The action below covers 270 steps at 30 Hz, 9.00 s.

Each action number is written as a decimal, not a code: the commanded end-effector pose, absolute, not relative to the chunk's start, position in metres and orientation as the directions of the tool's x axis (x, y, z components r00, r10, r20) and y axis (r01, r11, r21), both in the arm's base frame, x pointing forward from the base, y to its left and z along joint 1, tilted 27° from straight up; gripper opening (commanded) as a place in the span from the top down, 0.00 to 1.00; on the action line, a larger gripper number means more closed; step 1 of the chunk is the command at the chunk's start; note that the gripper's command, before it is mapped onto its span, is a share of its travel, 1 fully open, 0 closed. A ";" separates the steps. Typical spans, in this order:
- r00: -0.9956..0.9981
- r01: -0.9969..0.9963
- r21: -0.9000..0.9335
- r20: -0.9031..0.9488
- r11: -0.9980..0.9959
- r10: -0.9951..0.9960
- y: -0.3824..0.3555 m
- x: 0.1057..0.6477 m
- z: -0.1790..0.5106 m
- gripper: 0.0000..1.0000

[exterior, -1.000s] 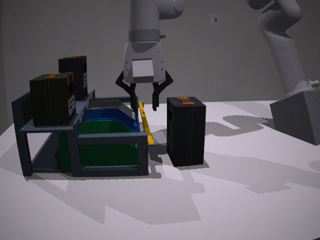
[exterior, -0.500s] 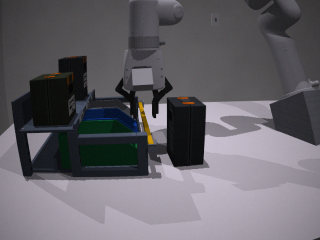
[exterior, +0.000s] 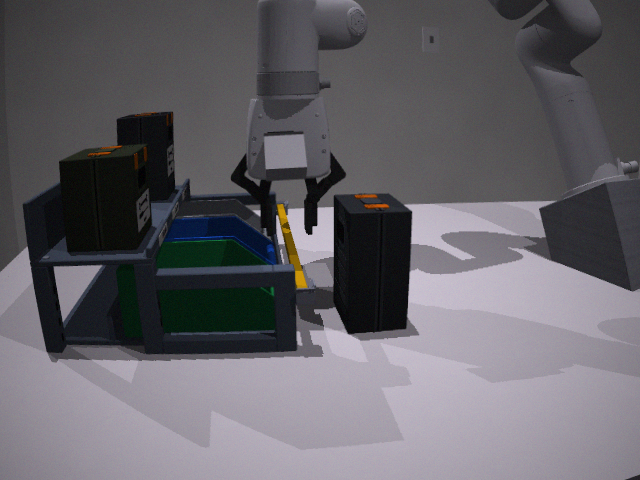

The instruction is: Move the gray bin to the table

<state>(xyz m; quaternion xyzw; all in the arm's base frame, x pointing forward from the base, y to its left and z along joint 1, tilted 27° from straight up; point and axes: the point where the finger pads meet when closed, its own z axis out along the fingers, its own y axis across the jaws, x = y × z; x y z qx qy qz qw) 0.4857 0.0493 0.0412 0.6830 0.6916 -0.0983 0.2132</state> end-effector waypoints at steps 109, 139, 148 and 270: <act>0.025 0.986 0.160 -0.428 0.049 0.904 0.045 0.490 0.032 1.00; 0.025 0.986 0.160 -0.428 0.049 0.904 0.045 0.490 0.032 1.00; 0.025 0.986 0.160 -0.428 0.049 0.904 0.045 0.490 0.032 1.00; 0.025 0.986 0.160 -0.427 0.049 0.904 0.085 0.466 0.119 1.00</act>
